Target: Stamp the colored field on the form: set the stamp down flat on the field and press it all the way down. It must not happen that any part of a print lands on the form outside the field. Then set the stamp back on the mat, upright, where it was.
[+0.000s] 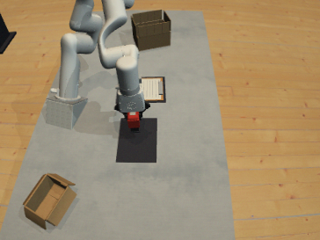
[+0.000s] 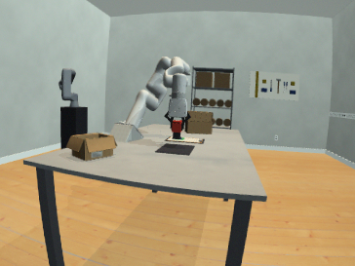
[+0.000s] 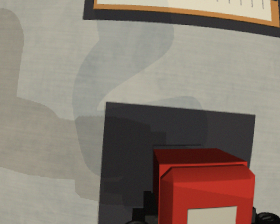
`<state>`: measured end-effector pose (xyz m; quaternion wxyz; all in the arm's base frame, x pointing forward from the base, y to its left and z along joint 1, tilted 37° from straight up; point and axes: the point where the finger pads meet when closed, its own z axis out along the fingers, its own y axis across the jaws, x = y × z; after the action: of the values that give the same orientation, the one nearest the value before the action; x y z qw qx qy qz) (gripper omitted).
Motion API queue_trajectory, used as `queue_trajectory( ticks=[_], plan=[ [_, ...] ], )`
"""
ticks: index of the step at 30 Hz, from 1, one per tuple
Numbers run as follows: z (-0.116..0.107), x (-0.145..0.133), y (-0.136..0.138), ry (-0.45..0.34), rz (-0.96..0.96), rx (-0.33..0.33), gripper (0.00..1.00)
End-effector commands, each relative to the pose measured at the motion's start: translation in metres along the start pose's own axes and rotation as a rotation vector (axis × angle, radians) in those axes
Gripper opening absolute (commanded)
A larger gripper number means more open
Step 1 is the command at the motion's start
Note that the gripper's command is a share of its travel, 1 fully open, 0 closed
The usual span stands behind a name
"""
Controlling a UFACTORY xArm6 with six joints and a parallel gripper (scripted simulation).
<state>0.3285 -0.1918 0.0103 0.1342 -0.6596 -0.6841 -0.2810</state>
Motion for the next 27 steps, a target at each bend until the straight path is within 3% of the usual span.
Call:
queue_trajectory(
  ticks=[1,13,27],
  plan=[
    [0.008,-0.042,0.008,0.021,-0.01,0.004,0.29],
    [0.011,-0.056,0.011,0.022,-0.01,0.004,0.29],
    [0.008,-0.047,0.008,0.022,-0.01,0.004,0.29]
  ],
)
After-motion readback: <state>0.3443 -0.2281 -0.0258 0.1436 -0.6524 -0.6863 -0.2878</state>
